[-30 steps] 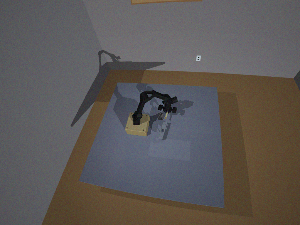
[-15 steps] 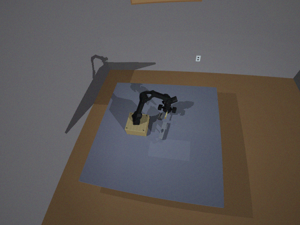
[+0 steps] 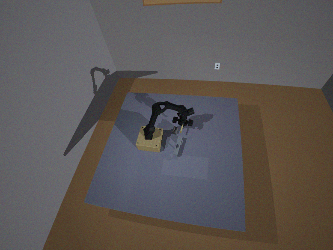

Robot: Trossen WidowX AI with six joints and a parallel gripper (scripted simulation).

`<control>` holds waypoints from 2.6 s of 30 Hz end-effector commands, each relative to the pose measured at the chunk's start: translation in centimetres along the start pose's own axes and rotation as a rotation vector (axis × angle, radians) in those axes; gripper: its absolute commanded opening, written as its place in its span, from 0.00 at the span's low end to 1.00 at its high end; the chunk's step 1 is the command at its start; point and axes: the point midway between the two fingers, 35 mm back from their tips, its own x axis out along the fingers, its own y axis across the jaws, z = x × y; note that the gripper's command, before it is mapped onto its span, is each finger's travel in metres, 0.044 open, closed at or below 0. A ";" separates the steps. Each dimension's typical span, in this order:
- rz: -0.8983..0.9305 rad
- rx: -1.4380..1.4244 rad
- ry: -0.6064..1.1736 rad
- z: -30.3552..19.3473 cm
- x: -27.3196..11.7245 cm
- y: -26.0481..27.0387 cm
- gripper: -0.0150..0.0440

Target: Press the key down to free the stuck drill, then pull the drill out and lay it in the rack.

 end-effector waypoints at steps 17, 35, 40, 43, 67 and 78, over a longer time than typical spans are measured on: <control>-0.006 0.006 0.001 0.0 -0.6 0.1 0.25; -0.003 0.006 0.001 0.3 0.2 3.4 0.25; -0.002 0.006 0.001 0.4 0.3 4.2 0.25; -0.002 0.006 0.001 0.5 0.3 4.7 0.25; 0.000 0.006 0.000 1.1 1.3 7.0 0.25; 0.000 0.006 0.001 1.1 2.6 7.1 0.25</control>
